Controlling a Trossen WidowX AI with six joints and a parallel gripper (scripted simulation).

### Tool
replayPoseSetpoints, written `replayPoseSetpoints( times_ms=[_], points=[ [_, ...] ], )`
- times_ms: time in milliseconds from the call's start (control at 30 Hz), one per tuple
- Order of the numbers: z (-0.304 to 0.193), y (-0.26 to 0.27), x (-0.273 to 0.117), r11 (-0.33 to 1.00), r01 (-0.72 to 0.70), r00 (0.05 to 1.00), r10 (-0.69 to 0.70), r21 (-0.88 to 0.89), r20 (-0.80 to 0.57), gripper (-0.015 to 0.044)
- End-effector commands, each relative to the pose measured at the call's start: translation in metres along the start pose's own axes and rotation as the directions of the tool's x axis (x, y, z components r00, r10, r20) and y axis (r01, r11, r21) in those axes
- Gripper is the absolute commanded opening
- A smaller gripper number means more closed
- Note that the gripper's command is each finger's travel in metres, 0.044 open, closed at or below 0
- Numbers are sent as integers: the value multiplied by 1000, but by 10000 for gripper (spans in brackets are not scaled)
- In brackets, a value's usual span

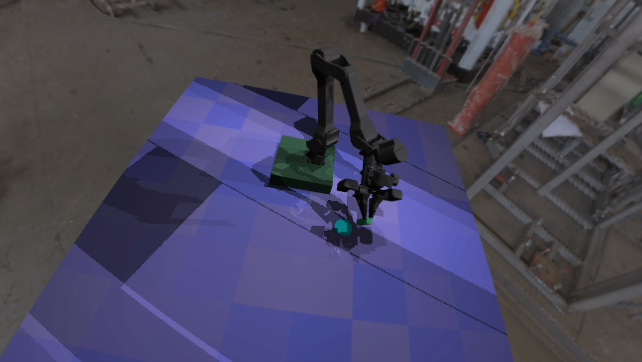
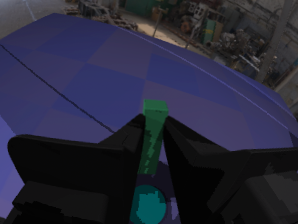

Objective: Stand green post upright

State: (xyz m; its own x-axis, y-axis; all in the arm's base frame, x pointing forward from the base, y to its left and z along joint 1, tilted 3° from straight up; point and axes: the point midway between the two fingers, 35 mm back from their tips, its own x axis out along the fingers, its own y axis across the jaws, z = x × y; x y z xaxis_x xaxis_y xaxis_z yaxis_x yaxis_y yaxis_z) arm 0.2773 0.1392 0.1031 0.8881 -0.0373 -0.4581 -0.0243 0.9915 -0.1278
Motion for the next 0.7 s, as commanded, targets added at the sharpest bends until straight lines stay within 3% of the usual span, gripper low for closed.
replayPoseSetpoints(
  times_ms=[0, 667],
  points=[
    [-2, -2, -3, 1000, 6, 1000, -6, 1, 26, 23],
    [-4, -8, -16, 999, 18, 990, -24, 48, 137, 23]
  ],
)
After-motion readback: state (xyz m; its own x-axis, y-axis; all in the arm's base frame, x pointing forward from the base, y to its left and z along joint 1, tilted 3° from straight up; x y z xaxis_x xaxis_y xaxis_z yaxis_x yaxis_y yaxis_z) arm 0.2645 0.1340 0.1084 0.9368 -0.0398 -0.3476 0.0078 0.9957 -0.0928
